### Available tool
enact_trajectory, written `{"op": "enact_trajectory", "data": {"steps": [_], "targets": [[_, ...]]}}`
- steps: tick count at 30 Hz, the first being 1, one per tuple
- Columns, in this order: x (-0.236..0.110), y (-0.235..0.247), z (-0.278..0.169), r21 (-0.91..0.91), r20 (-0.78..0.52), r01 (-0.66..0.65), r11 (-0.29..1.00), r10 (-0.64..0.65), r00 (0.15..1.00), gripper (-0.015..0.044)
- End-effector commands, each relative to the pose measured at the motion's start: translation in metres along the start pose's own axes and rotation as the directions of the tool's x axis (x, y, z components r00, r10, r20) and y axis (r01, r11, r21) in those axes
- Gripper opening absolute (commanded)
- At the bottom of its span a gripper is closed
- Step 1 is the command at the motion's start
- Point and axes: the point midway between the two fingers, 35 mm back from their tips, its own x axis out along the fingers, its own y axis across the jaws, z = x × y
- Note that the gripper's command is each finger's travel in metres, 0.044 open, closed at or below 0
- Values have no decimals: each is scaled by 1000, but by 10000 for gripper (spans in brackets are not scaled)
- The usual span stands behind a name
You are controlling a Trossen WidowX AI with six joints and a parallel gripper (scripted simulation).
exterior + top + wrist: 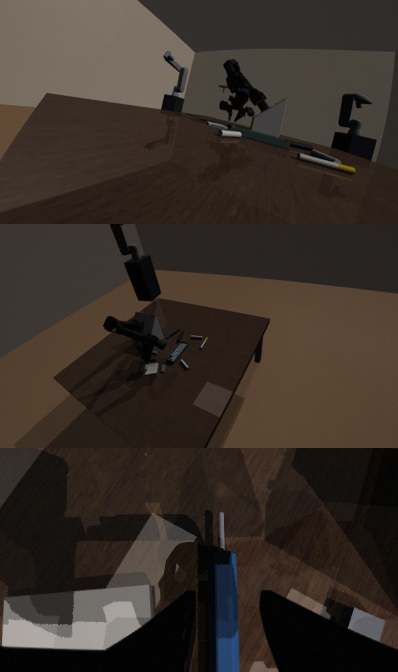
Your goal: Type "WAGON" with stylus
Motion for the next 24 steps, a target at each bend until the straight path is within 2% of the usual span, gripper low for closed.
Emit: {"op": "enact_trajectory", "data": {"steps": [1, 24], "targets": [[4, 0, -1, -3, 5, -3, 1000, 3, 1000, 150], [19, 0, -9, -3, 5, -3, 1000, 3, 1000, 150]]}}
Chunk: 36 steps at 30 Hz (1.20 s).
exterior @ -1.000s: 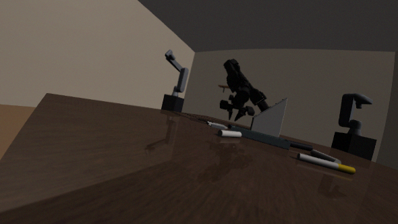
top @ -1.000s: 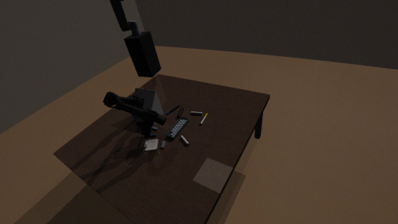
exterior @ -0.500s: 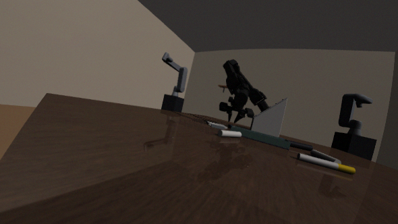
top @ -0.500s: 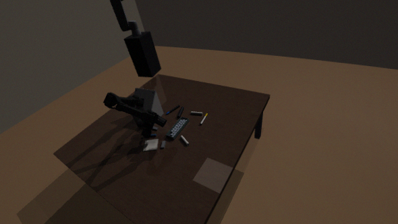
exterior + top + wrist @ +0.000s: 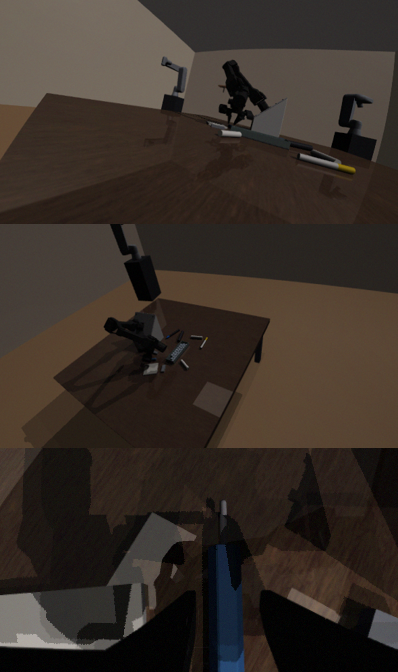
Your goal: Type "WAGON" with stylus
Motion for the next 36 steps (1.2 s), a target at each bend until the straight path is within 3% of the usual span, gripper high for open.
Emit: {"op": "enact_trajectory", "data": {"steps": [1, 19, 25, 36], "targets": [[4, 0, -1, -3, 5, -2, 1000, 2, 1000, 150], [14, 0, -6, -3, 5, -3, 1000, 3, 1000, 150], [12, 0, -6, -1, 1, 0, 1000, 0, 1000, 0], [8, 0, -4, -1, 0, 1, 1000, -1, 1000, 0]]}}
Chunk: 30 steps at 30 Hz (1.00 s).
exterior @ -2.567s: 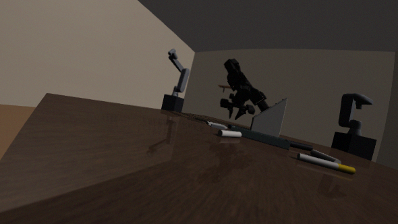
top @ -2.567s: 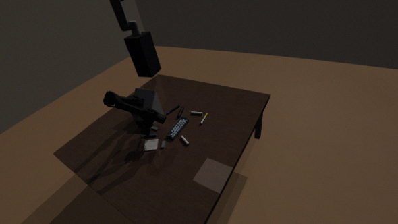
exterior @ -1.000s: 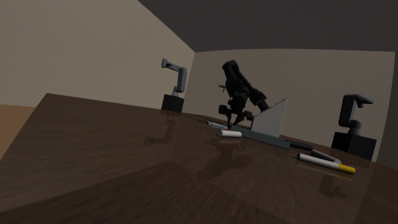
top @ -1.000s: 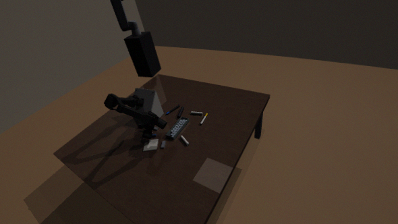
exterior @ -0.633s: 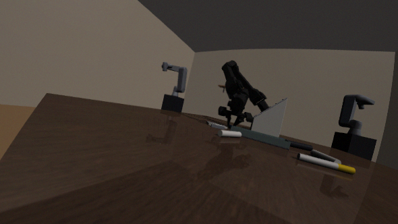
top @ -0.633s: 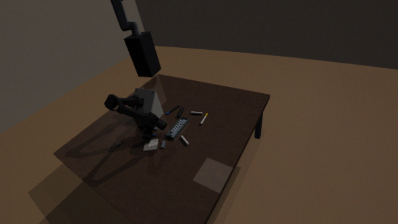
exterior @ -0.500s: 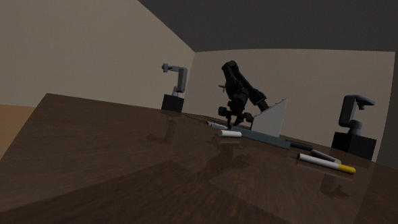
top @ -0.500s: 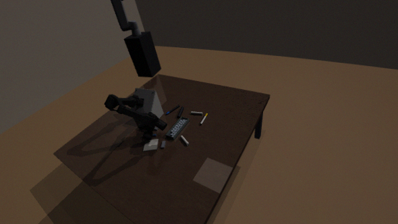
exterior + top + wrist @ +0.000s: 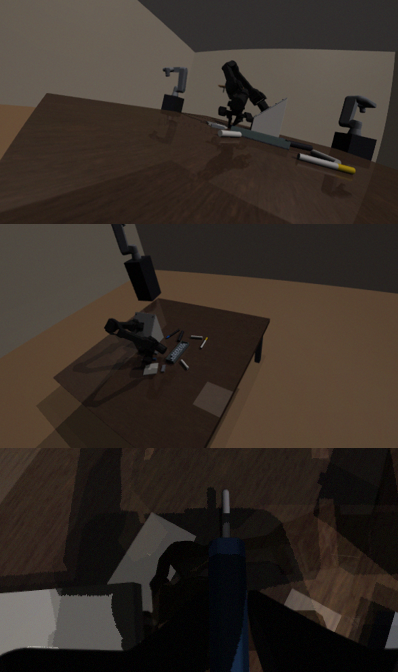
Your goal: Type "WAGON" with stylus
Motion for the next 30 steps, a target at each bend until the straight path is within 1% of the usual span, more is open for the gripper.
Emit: {"op": "enact_trajectory", "data": {"steps": [1, 10, 17, 23, 30], "targets": [[-7, 0, 3, 1, -3, 2, 1000, -2, 1000, 0], [-42, 0, 23, 1, -2, 2, 1000, -2, 1000, 0], [-40, 0, 22, -10, -1, 0, 1000, -1, 1000, 0], [-50, -4, 1, -174, -36, 87, 981, -95, 995, 0], [-66, -10, -26, -389, -87, 160, 907, -209, 974, 0]]}}
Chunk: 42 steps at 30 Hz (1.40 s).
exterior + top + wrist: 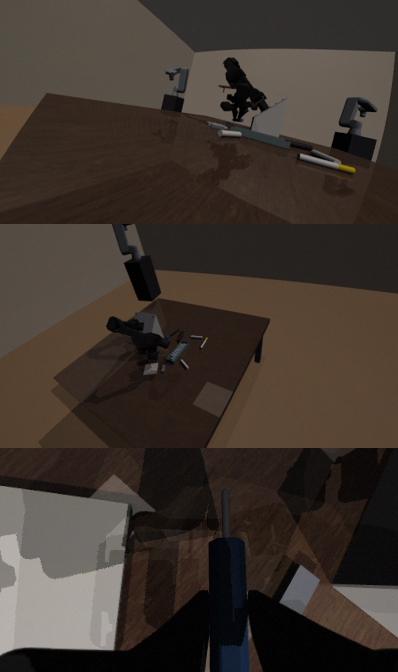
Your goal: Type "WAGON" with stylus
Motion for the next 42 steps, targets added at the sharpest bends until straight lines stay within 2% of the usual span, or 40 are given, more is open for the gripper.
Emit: {"op": "enact_trajectory", "data": {"steps": [1, 11, 21, 32, 42], "targets": [[-11, 0, -21, -149, -56, 59, 987, -68, 996, 0], [-34, -5, -62, -456, -163, 118, 882, -213, 963, 0], [-61, -12, -101, -713, -253, 80, 697, -361, 897, 0], [-93, -23, -142, -889, -331, -77, 451, -518, 789, 0], [-125, -35, -175, -923, -382, -302, 237, -646, 661, 0]]}}
